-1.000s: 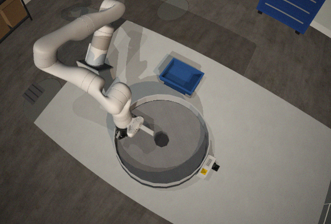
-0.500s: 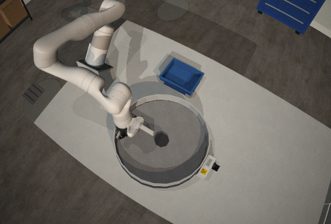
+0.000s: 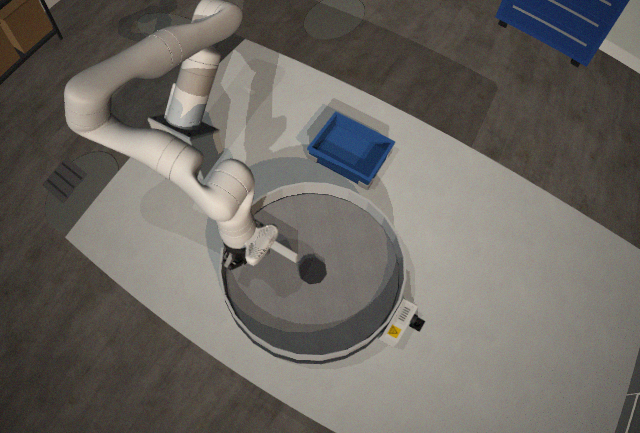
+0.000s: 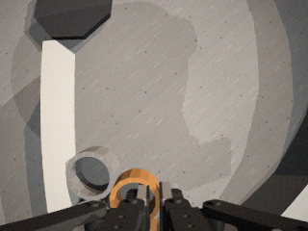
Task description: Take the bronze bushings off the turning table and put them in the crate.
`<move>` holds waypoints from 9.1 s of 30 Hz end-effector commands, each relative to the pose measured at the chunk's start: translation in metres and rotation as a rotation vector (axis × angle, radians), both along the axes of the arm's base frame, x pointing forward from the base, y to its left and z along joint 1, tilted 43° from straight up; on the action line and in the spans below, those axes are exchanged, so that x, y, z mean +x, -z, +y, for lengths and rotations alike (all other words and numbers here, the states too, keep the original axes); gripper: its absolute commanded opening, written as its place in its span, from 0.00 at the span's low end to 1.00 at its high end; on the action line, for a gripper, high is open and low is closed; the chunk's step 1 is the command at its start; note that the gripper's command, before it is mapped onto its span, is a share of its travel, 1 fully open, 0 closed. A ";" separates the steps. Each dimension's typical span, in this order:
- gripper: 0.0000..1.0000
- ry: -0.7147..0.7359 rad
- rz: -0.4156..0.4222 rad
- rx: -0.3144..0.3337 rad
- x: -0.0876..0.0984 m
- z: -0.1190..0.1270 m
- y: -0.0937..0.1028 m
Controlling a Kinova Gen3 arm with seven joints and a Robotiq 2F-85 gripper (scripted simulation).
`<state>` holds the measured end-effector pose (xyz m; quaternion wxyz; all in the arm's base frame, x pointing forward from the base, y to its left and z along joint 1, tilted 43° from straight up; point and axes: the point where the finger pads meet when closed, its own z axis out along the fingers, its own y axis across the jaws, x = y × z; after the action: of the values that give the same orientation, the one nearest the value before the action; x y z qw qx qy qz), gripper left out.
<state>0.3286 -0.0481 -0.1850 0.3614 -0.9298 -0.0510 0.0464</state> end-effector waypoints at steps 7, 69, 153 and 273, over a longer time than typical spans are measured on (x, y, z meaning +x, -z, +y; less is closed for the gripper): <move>0.00 0.001 -0.001 -0.001 0.000 -0.001 0.000; 0.00 0.000 -0.001 0.001 0.003 -0.018 -0.015; 0.00 0.000 -0.001 0.001 0.011 -0.060 -0.061; 0.00 0.007 0.000 0.003 0.086 0.228 -0.314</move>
<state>0.4144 0.1663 0.1213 0.3705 -0.9271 -0.0319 0.0478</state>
